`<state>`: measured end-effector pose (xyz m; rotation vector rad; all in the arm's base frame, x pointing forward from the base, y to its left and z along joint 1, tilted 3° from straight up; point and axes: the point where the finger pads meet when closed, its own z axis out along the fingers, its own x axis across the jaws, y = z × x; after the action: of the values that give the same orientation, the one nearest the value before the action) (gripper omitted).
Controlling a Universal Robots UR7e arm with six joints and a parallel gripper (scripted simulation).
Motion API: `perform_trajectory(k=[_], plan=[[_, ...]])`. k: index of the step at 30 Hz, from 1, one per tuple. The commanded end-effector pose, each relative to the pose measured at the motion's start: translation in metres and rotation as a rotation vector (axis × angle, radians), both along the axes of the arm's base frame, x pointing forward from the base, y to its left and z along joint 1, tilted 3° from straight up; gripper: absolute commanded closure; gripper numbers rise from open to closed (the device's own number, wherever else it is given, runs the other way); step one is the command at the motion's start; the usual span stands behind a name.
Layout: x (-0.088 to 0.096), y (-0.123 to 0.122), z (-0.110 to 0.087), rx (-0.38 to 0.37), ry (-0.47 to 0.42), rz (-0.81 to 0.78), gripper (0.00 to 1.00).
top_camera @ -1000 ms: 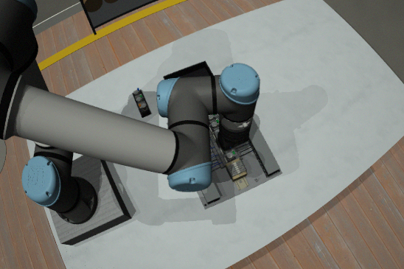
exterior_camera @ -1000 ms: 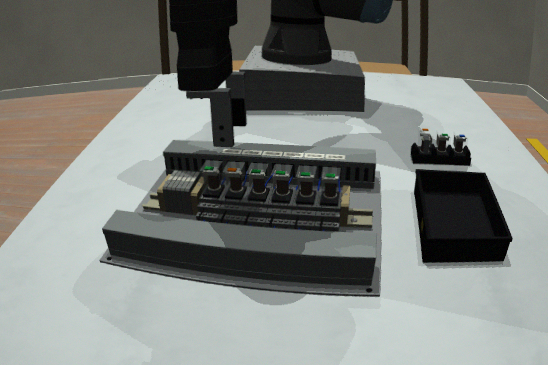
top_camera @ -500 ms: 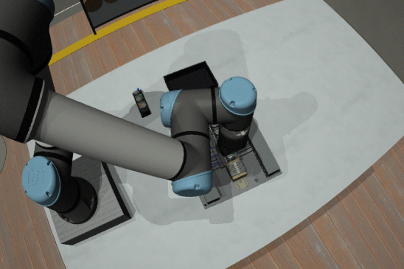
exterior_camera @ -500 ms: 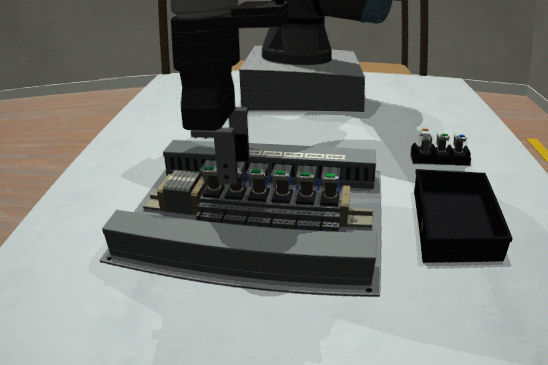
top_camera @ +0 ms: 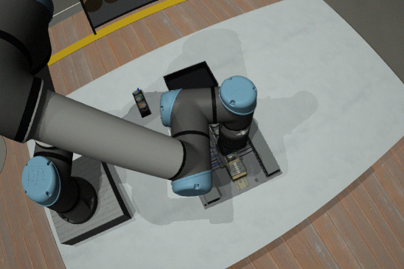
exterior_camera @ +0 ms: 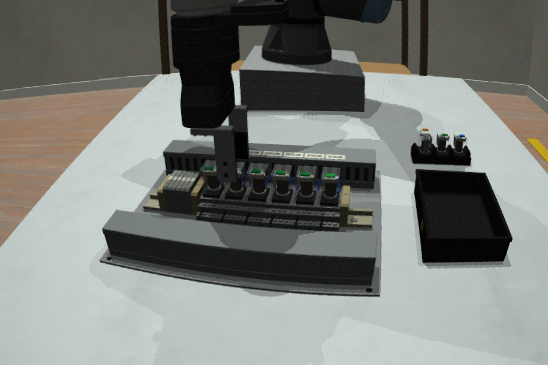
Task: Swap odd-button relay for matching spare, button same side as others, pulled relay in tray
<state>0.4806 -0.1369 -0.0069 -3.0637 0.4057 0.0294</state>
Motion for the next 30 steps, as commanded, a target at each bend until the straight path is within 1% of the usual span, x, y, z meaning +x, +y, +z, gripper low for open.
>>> perform_trajectory(k=[1, 9, 30], plan=[[0.0004, -0.0003, 0.0005, -0.001, -0.001, 0.000, 0.00], [0.0004, -0.0006, 0.0051, -0.001, -0.001, 0.000, 0.00], [0.0003, -0.0007, 0.0073, -0.001, -0.001, 0.000, 0.00]])
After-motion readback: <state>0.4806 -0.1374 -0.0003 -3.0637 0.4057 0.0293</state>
